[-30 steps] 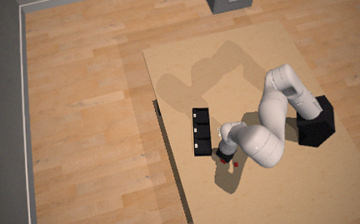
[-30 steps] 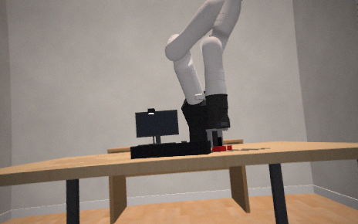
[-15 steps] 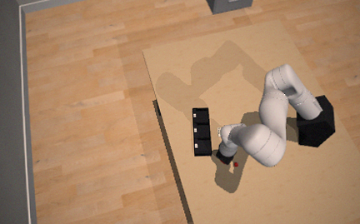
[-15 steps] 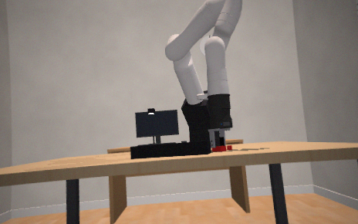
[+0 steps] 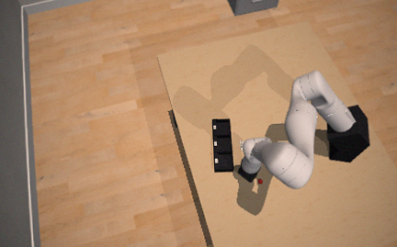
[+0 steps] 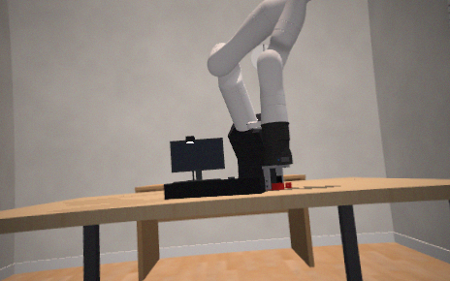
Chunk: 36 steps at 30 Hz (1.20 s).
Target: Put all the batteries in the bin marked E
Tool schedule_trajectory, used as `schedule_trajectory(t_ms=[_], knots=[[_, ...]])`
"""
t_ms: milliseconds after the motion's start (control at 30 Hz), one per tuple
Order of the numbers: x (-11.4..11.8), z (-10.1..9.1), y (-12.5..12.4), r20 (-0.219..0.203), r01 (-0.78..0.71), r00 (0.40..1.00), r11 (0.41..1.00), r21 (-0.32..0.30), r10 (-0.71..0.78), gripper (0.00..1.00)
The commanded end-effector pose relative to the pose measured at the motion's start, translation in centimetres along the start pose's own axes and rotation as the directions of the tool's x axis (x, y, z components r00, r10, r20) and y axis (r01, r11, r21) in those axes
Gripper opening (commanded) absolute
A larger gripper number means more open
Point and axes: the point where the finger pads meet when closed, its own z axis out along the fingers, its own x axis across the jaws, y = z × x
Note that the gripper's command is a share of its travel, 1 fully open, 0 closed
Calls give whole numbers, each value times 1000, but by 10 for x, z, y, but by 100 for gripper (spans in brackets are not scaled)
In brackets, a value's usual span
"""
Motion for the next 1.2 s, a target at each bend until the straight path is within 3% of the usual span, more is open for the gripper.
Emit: schedule_trajectory(t_ms=[0, 333, 367, 1167], knots=[[-1, 0, -1, 2, -1, 1000, 1000, 2, 1, 80], [0, 0, 0, 2, -1, 1000, 1000, 2, 1, 80], [0, 0, 0, 2, -1, 1000, 1000, 2, 1, 50], [0, 0, 0, 2, -1, 1000, 1000, 2, 1, 50]])
